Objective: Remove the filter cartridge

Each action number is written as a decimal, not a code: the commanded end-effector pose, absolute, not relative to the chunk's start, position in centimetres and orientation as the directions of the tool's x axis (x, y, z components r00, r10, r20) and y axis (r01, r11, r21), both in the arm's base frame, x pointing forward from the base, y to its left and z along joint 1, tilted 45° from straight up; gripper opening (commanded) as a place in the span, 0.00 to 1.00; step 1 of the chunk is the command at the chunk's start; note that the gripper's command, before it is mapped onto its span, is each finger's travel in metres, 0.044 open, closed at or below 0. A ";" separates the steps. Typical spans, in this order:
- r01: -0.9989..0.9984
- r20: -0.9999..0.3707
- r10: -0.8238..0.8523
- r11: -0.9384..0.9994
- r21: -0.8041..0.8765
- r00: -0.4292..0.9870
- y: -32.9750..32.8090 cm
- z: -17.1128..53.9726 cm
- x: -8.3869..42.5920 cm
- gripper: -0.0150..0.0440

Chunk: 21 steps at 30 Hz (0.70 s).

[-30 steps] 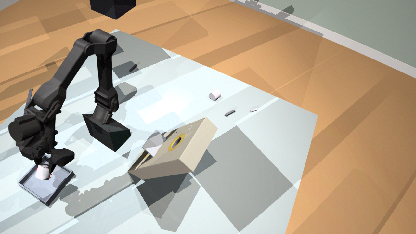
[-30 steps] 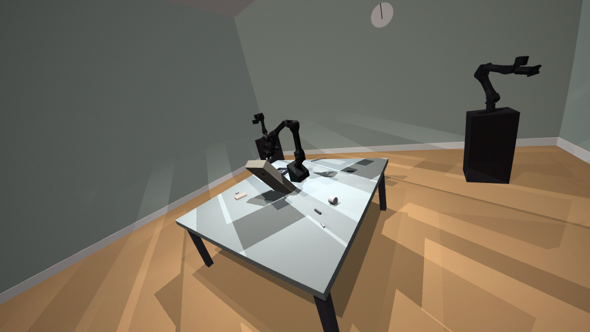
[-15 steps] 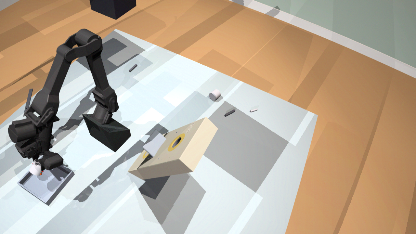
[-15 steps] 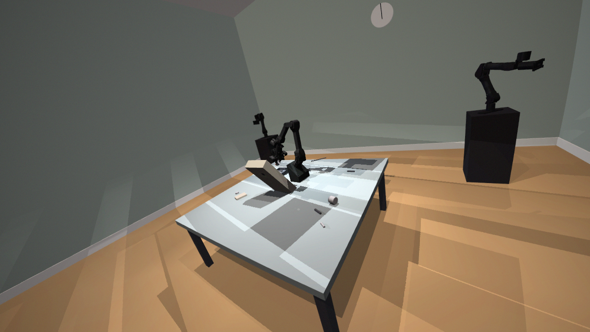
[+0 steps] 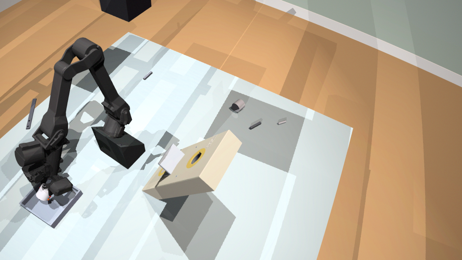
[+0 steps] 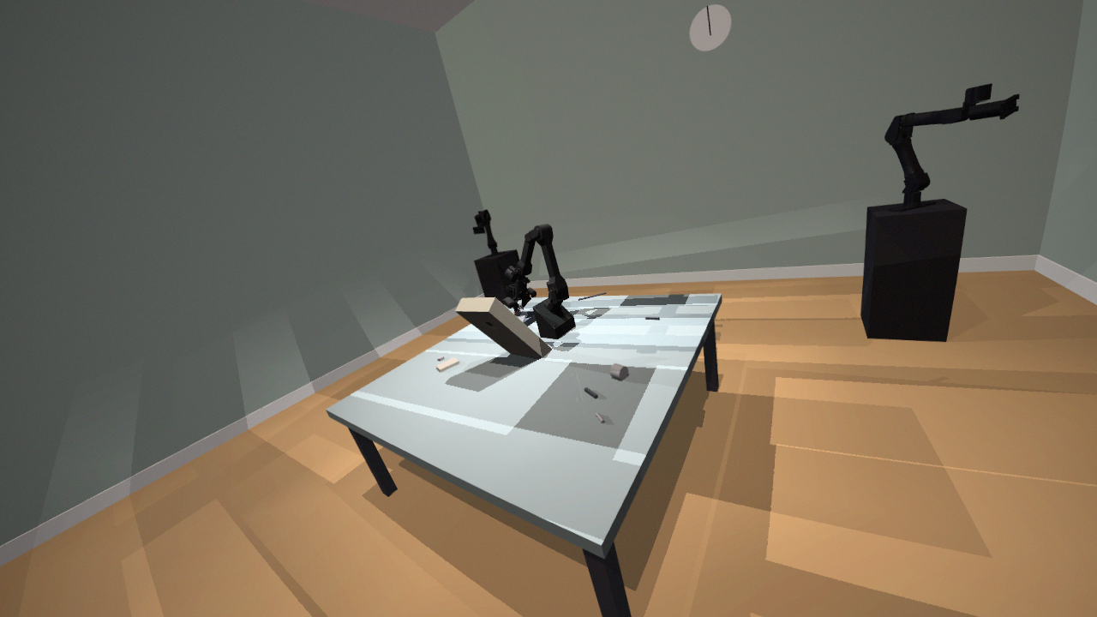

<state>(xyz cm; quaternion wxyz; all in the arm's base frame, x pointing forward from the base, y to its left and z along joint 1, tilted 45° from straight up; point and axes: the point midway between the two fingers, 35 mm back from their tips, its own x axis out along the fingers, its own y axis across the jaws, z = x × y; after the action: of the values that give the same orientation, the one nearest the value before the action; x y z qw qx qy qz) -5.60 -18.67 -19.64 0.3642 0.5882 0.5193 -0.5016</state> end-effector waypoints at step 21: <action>0.976 -0.967 0.252 -0.195 -0.093 -0.042 -16.6 -21.3 -5.4 0.88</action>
<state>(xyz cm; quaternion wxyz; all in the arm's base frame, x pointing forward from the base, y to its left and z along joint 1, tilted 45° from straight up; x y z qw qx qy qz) -5.34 -16.50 -21.31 0.3620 0.5904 0.5211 -0.4989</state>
